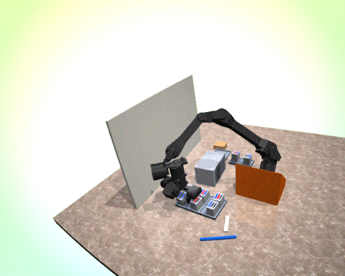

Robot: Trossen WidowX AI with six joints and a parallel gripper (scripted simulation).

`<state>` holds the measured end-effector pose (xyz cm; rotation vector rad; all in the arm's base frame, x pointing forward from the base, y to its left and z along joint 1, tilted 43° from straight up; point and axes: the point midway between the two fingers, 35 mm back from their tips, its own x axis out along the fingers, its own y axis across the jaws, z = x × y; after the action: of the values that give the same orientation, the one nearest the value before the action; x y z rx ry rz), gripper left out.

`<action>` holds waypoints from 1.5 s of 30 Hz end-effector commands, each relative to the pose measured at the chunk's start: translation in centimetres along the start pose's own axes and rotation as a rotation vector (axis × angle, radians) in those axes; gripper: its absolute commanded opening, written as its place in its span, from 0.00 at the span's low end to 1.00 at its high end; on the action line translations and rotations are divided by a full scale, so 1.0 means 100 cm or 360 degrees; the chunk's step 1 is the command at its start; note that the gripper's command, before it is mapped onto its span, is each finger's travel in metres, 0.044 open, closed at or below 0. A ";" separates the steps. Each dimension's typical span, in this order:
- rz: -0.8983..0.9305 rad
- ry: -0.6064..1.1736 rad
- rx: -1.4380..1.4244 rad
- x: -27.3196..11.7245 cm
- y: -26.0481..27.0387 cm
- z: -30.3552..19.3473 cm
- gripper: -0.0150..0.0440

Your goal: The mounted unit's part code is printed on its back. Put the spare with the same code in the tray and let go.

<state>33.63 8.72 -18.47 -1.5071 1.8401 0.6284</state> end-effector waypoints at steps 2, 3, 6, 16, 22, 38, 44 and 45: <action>-0.0002 0.0009 -0.0010 0.001 0.001 -0.001 0.76; -0.0002 0.0009 -0.0010 0.001 0.001 -0.001 0.76; -0.0002 0.0009 -0.0010 0.001 0.001 -0.001 0.76; 0.0000 0.0000 0.0000 0.000 0.000 0.000 0.50; 0.0000 0.0000 0.0000 0.000 0.000 0.000 0.33; 0.0000 0.0000 -0.0006 -0.039 -0.001 0.002 0.25; 0.0000 0.0004 -0.0011 -0.078 0.001 0.000 0.25; 0.0000 0.0004 -0.0011 -0.079 0.001 0.000 0.25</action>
<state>34.21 13.18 -13.55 -1.5255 1.8421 0.6380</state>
